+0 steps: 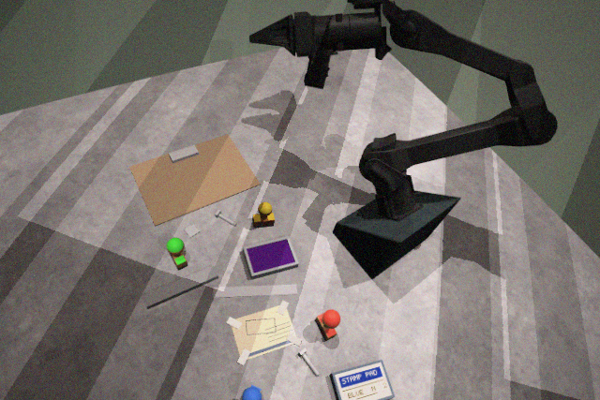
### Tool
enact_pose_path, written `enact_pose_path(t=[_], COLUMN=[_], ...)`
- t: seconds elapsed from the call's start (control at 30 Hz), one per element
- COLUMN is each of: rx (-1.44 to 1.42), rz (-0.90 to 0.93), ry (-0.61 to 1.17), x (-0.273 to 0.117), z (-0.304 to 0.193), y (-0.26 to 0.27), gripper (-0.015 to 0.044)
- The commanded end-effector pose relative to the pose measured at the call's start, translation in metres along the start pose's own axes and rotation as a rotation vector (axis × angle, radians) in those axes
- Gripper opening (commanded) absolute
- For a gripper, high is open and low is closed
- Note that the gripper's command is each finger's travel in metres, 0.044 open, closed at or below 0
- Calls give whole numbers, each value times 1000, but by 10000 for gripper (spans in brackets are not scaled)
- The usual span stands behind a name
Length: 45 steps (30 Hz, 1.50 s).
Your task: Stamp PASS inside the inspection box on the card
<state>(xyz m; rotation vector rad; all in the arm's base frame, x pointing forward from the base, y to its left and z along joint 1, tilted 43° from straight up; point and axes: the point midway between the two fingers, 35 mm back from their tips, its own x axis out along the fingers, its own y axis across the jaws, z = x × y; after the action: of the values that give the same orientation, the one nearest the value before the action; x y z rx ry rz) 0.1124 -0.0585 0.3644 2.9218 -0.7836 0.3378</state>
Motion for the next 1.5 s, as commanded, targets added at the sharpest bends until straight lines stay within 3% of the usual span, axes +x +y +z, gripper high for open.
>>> enact_pose_path(t=[0.0, 0.2, 0.5, 0.7, 1.03, 1.47], rx=[16, 504, 1172, 1326, 1494, 1637], rz=[1, 70, 397, 566, 870, 1321], ry=[-7, -244, -563, -634, -685, -480], x=[1, 42, 105, 122, 145, 168], z=[1, 25, 79, 101, 141, 193], y=[0, 9, -2, -14, -45, -82], gripper=[374, 228, 228, 228, 228, 228])
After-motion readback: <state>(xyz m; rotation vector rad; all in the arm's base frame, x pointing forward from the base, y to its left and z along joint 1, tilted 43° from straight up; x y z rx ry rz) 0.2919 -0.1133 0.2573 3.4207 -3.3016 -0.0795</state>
